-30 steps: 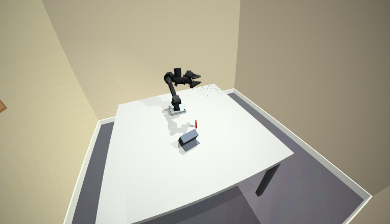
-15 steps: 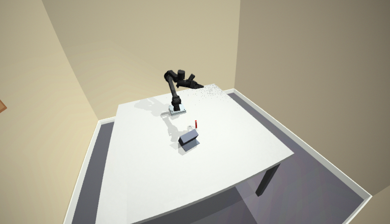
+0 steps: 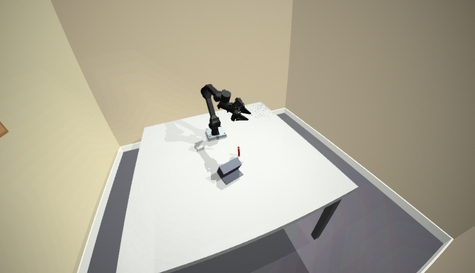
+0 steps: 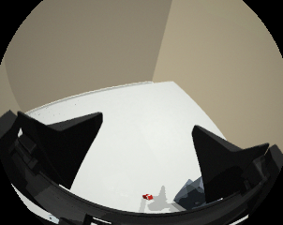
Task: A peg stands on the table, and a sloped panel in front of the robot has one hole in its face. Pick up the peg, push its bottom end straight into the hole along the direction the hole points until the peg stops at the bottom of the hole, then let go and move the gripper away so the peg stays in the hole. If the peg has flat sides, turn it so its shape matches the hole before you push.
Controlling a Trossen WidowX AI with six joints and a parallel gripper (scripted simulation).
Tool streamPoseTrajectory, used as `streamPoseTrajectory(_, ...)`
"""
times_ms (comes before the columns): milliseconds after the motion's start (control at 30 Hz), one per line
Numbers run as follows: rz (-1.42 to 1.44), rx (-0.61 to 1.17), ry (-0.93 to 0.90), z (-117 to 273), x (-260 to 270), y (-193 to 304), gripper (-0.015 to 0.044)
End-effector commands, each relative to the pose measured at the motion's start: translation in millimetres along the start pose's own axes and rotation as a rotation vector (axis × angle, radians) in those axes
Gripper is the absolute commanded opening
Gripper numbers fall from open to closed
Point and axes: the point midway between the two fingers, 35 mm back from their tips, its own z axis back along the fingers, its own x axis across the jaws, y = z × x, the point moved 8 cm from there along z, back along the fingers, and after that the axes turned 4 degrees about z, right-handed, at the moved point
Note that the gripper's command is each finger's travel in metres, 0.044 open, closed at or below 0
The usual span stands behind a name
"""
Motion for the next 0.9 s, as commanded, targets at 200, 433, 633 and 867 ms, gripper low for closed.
streamPoseTrajectory(200,-0.239,0.175,0.032,-21,-13,15,0.044)
streamPoseTrajectory(433,-0.401,0.308,0.069,-34,-21,28,0.044)
streamPoseTrajectory(633,-0.528,0.423,0.11,-45,-27,40,0.044)
streamPoseTrajectory(867,-0.662,0.559,0.168,-55,-32,54,0.044)
